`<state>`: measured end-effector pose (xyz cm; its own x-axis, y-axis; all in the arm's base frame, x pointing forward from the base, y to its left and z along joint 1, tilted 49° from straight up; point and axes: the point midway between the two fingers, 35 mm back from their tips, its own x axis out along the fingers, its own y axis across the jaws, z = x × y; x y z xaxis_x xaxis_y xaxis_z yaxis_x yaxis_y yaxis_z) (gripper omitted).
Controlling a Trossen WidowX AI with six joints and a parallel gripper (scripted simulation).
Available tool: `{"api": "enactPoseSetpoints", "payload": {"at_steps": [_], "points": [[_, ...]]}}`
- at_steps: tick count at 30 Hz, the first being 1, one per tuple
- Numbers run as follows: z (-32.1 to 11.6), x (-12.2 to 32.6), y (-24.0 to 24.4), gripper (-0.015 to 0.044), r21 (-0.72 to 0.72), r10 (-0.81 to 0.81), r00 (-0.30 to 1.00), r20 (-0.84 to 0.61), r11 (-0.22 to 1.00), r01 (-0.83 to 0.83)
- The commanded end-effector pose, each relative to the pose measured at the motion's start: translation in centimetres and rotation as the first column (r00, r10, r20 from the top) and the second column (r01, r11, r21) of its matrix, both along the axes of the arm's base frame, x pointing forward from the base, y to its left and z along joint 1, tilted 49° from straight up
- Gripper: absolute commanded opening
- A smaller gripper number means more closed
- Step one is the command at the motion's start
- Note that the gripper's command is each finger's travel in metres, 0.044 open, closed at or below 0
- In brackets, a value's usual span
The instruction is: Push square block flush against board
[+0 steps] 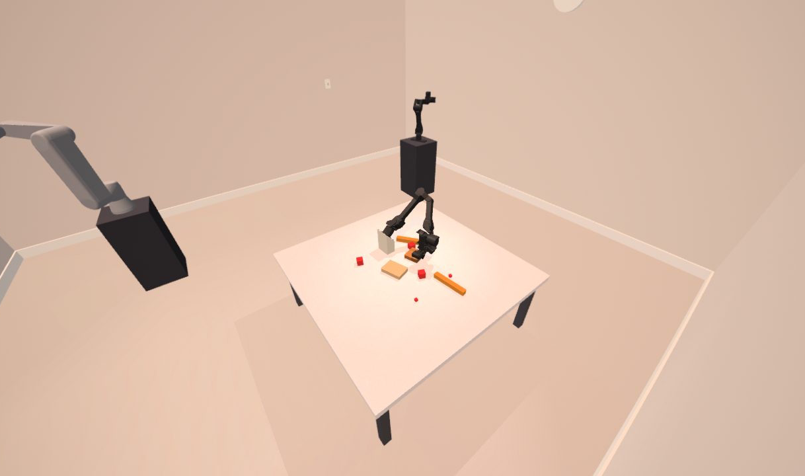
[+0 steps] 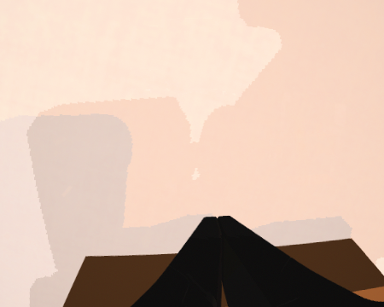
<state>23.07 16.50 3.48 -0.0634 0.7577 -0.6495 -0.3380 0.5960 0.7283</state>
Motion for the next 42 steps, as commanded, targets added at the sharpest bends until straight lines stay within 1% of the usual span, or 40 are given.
{"api": "enactPoseSetpoints", "payload": {"at_steps": [1,28,30,34,39,42], "points": [[0.0,0.3,0.2,0.0,-0.002,0.005,1.0,-0.006,1.0,-0.005],[1.0,4.4,1.4,0.0,-0.001,0.005,1.0,-0.003,1.0,-0.005],[1.4,4.1,0.6,0.0,-0.001,0.007,1.0,-0.003,1.0,-0.007],[4.3,4.3,-2.7,0.0,-0.002,0.005,1.0,-0.004,1.0,-0.005],[4.1,4.2,-2.9,0.0,-0.008,-0.006,1.0,0.001,1.0,0.006],[3.7,2.1,-3.6,0.0,-0.003,0.01,1.0,0.003,1.0,-0.01]]}}
